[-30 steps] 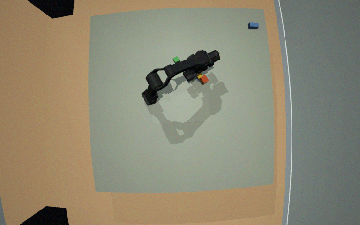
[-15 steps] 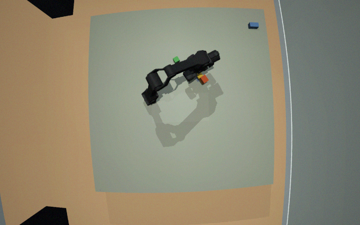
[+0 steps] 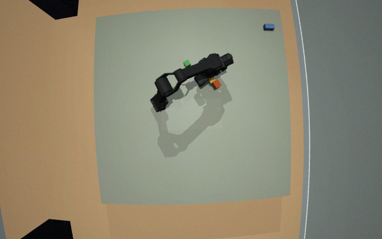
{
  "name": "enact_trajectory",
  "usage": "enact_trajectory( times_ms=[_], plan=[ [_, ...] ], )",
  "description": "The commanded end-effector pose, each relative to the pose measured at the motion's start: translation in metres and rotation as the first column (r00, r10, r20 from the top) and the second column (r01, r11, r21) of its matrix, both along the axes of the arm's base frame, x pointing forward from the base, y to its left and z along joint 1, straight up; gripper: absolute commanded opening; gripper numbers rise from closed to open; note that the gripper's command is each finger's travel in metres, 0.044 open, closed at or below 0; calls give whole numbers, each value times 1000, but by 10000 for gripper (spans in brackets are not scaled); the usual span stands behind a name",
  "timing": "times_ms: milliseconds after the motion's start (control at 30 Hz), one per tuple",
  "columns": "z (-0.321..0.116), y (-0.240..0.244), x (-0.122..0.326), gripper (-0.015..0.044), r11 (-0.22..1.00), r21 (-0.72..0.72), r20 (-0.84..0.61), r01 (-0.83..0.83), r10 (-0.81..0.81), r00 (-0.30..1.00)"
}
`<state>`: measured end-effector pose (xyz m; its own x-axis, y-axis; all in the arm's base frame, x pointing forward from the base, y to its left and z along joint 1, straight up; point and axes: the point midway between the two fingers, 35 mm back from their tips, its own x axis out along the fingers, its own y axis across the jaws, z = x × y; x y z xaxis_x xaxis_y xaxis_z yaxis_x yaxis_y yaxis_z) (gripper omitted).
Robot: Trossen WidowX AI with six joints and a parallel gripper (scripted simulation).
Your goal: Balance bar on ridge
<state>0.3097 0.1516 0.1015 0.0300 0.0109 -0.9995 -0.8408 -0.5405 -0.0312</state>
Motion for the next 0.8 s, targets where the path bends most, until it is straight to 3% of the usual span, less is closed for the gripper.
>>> enact_trajectory(
  times_ms=[0,767],
  plan=[
    [-3,0,-1,0,1000,2,-4,-3,3,1000],
    [-5,1,-1,0,1000,2,-4,-3,3,1000]
  ],
)
